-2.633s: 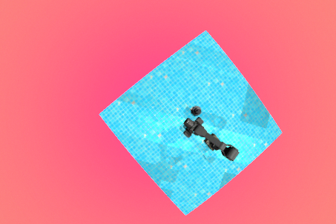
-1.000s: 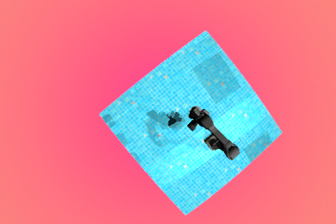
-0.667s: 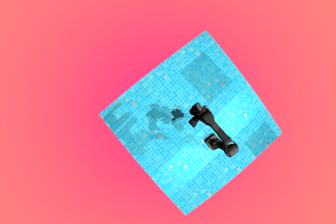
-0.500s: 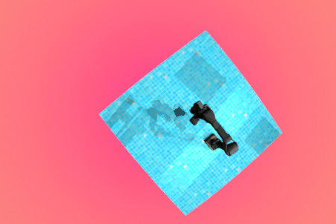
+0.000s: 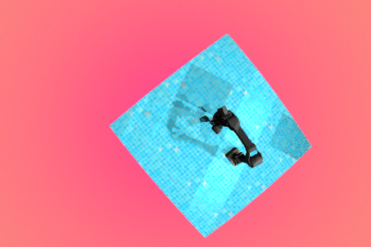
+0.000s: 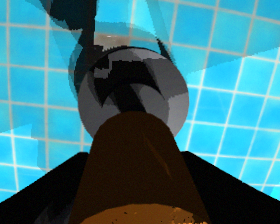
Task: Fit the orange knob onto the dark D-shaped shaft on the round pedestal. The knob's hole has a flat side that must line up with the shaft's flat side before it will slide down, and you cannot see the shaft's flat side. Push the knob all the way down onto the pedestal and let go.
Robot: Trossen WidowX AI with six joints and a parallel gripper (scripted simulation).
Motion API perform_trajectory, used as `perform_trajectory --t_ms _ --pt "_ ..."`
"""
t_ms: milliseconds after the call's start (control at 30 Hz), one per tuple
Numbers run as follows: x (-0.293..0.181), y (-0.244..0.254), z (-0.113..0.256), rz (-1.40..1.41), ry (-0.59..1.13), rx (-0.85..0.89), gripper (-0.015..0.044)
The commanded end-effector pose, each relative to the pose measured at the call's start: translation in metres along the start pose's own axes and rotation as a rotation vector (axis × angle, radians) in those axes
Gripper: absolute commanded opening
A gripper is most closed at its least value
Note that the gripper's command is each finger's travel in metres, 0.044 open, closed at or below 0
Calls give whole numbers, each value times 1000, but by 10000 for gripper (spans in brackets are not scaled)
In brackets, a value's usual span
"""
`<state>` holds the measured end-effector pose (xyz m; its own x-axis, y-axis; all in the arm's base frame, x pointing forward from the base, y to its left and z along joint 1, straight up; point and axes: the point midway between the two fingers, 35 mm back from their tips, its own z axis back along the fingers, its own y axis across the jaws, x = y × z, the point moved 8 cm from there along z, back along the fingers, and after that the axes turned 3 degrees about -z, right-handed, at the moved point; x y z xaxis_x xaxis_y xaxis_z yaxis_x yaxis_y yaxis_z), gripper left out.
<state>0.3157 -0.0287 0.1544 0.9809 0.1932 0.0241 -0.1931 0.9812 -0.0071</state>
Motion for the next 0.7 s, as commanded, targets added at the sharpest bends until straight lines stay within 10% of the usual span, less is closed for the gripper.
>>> perform_trajectory --t_ms 0,667 --pt "2 -1 -6 6 -3 -4 0" --pt "3 -3 -23 2 -3 -4 0"
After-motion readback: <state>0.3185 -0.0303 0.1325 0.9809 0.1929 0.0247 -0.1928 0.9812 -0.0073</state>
